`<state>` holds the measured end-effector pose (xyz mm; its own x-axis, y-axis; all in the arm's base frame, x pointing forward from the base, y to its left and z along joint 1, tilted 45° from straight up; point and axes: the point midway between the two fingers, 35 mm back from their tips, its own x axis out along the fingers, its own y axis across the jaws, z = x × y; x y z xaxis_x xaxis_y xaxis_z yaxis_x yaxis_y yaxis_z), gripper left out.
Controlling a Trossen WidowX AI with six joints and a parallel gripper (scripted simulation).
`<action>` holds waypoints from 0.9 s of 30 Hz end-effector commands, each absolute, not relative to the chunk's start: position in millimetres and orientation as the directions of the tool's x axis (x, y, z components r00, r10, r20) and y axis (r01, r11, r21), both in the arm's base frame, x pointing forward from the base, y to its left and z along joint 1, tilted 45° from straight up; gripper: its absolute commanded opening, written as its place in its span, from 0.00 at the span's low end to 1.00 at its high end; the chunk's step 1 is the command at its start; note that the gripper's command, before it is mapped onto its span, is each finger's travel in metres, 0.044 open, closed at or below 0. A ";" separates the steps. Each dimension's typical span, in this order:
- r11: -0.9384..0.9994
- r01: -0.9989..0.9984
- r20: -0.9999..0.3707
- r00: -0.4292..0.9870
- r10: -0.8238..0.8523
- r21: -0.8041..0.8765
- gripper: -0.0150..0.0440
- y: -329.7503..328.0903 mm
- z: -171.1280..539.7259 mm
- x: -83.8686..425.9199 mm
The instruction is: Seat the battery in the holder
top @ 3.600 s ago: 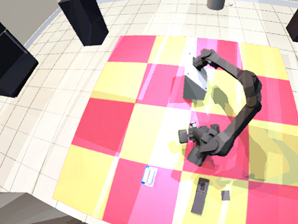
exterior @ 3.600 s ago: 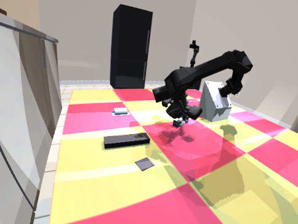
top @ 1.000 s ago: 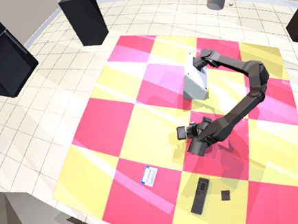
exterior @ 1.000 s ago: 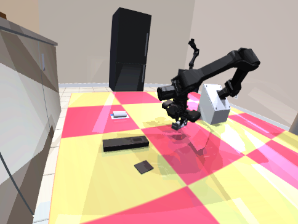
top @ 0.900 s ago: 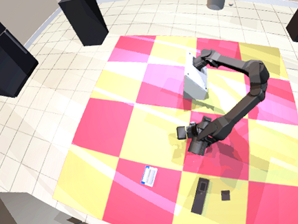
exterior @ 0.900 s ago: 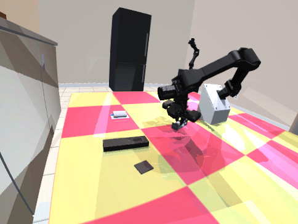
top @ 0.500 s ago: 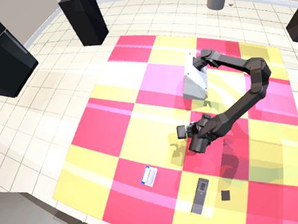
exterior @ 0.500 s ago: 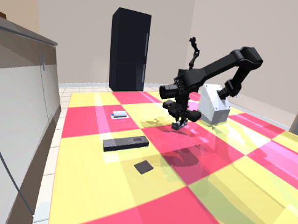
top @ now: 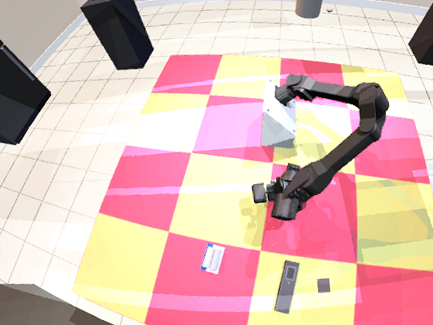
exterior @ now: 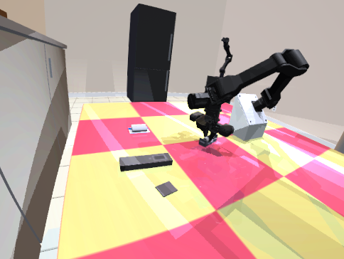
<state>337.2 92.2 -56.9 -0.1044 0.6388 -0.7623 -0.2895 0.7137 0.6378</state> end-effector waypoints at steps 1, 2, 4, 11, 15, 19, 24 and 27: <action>0.711 -0.299 -0.759 -0.079 0.647 0.637 0.37 93.7 -55.2 338.3; 0.711 -0.299 -0.758 -0.074 0.648 0.637 0.37 93.7 -55.2 338.1; 0.711 -0.299 -0.757 -0.066 0.650 0.636 0.37 93.7 -55.2 337.8; 0.712 -0.299 -0.753 -0.036 0.657 0.635 0.37 94.3 -55.6 336.9; 0.712 -0.299 -0.750 -0.019 0.661 0.635 0.37 94.9 -56.1 336.4; 0.712 -0.299 -0.750 -0.017 0.661 0.635 0.37 94.8 -56.3 335.6; 0.713 -0.299 -0.749 -0.012 0.662 0.635 0.37 94.4 -57.1 332.8; 0.713 -0.299 -0.749 -0.009 0.663 0.634 0.37 94.2 -57.6 331.1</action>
